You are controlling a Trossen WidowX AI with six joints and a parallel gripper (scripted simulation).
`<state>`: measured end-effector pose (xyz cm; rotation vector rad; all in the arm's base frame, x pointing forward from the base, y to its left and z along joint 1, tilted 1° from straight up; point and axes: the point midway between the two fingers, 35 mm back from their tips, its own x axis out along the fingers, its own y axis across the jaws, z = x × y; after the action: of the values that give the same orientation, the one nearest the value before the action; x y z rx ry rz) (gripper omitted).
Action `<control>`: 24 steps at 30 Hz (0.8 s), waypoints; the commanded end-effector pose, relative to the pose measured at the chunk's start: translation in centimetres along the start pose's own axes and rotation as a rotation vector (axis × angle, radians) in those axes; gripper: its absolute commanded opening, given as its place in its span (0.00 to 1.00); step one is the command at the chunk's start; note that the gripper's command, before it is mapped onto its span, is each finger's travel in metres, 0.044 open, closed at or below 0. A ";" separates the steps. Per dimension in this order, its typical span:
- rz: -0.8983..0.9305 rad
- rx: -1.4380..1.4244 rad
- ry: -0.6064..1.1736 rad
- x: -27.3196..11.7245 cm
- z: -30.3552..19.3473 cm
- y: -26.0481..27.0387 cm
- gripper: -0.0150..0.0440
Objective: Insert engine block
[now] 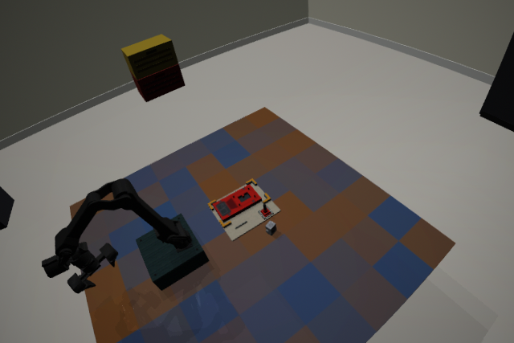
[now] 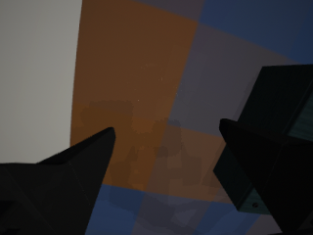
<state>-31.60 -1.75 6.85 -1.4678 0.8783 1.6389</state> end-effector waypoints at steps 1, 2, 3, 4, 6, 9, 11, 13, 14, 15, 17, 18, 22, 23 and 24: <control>0.004 -0.063 0.007 -0.1 -1.1 0.5 1.00; 0.006 -0.091 0.007 -0.1 -1.5 0.8 1.00; 0.008 -0.119 0.007 -0.2 -2.0 1.0 1.00; 0.010 -0.147 0.006 -0.2 -2.4 1.1 1.00; 0.015 -0.205 0.007 -0.3 -3.3 1.5 1.00; 0.024 -0.303 0.012 -0.5 -4.8 2.1 1.00; 0.030 -0.368 0.015 -0.6 -5.8 2.4 1.00; 0.037 -0.433 0.017 -0.7 -6.9 2.7 1.00; 0.040 -0.466 0.018 -0.7 -7.4 2.8 1.00; 0.043 -0.498 0.020 -0.8 -7.9 2.9 1.00; 0.055 -0.530 0.023 -1.1 -9.0 3.1 1.00; 0.060 -0.546 0.025 -1.2 -9.5 3.1 1.00; 0.078 -0.627 0.031 -1.6 -11.5 3.3 1.00; 0.081 -0.649 0.031 -1.7 -11.9 3.4 1.00; 0.082 -0.673 0.031 -1.7 -12.3 3.4 1.00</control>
<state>-28.99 -13.36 7.07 -1.8870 0.4394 2.0599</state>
